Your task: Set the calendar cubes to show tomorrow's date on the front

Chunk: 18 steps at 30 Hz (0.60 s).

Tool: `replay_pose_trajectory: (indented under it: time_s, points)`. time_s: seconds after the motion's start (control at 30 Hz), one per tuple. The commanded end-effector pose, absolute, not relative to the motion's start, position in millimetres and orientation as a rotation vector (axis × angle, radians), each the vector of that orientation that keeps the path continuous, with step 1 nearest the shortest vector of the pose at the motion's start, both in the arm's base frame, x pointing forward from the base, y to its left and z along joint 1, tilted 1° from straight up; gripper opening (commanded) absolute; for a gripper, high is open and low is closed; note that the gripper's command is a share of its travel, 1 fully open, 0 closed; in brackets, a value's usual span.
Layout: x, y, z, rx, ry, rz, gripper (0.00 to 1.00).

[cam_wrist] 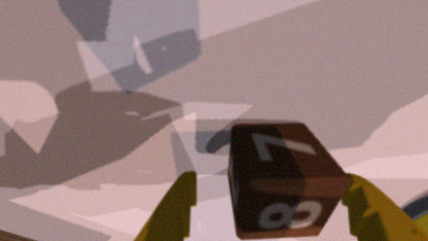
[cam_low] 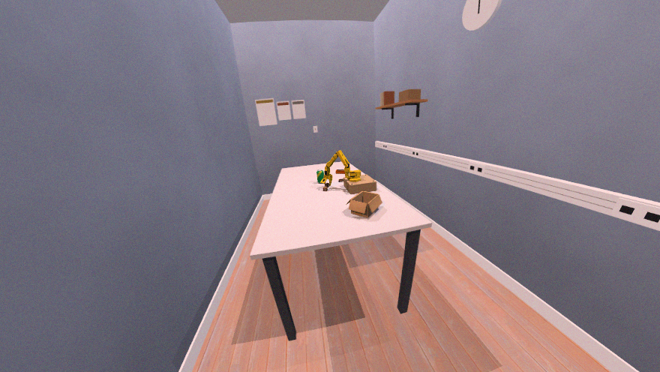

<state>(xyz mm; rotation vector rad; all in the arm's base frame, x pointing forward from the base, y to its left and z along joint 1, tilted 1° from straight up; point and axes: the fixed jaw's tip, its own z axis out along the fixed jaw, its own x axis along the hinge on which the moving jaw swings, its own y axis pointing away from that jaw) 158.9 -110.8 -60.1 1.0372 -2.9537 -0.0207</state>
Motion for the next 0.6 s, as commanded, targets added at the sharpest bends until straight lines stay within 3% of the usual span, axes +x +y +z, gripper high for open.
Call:
replay_pose_trajectory:
  time_s: [0.0,0.57]
  points:
    - [158.0,-111.8,-62.2,1.037,-2.955,-0.023,0.35]
    - [159.3,-113.3,-62.2,1.037,-2.955,-0.023,0.32]
